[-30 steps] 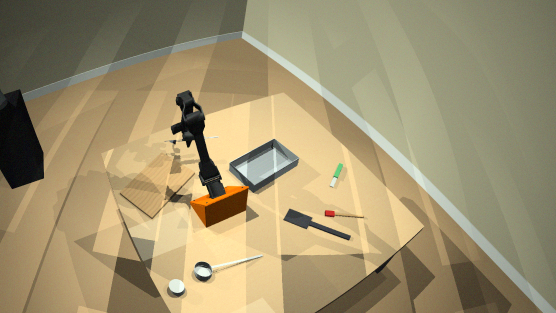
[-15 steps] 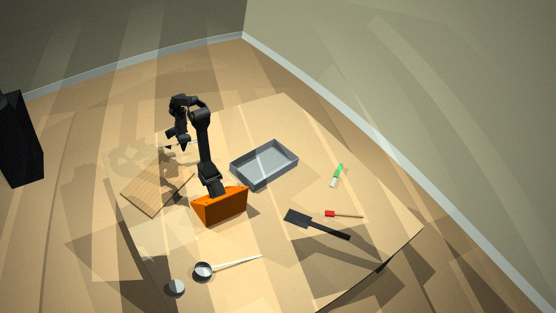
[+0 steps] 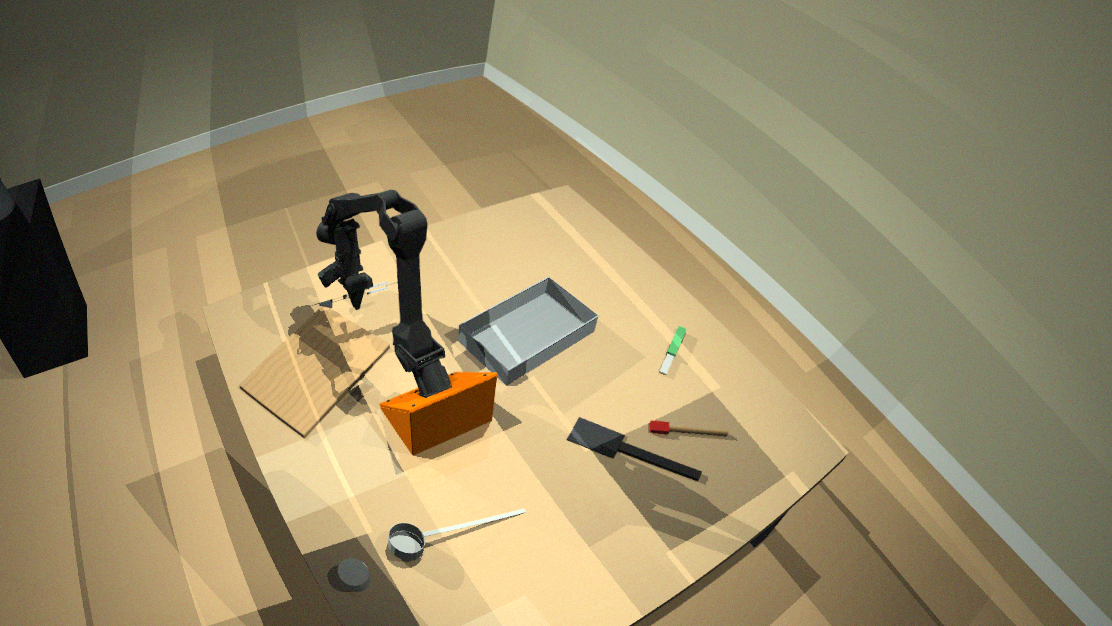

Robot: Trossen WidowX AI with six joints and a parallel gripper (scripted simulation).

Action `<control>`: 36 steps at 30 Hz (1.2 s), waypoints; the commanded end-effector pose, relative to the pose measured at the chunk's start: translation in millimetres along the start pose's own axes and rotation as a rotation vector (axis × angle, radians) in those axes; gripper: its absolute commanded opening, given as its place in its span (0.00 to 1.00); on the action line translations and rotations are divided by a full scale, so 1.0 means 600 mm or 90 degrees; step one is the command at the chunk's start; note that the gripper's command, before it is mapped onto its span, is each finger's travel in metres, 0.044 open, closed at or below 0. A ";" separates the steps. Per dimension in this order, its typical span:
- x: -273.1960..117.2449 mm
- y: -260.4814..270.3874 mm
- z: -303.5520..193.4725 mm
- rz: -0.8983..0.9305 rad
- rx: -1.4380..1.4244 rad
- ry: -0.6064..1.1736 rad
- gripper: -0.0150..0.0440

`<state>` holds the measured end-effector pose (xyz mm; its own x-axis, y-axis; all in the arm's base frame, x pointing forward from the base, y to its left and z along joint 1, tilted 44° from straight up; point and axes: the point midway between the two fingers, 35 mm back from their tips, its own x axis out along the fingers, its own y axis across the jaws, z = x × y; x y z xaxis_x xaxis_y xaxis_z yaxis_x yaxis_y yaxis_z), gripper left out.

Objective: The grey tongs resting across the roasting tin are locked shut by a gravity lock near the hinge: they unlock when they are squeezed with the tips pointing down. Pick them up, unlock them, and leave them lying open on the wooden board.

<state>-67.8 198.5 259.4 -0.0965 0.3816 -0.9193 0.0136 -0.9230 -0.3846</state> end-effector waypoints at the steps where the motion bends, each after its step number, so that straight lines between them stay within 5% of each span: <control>1: 0.002 0.002 0.013 0.004 -0.016 0.012 0.00; 36: 0.001 0.051 0.154 -0.048 -0.205 0.079 0.00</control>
<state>-152.8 169.7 254.1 0.0069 0.4526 -0.8917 0.3056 -0.8500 -0.4291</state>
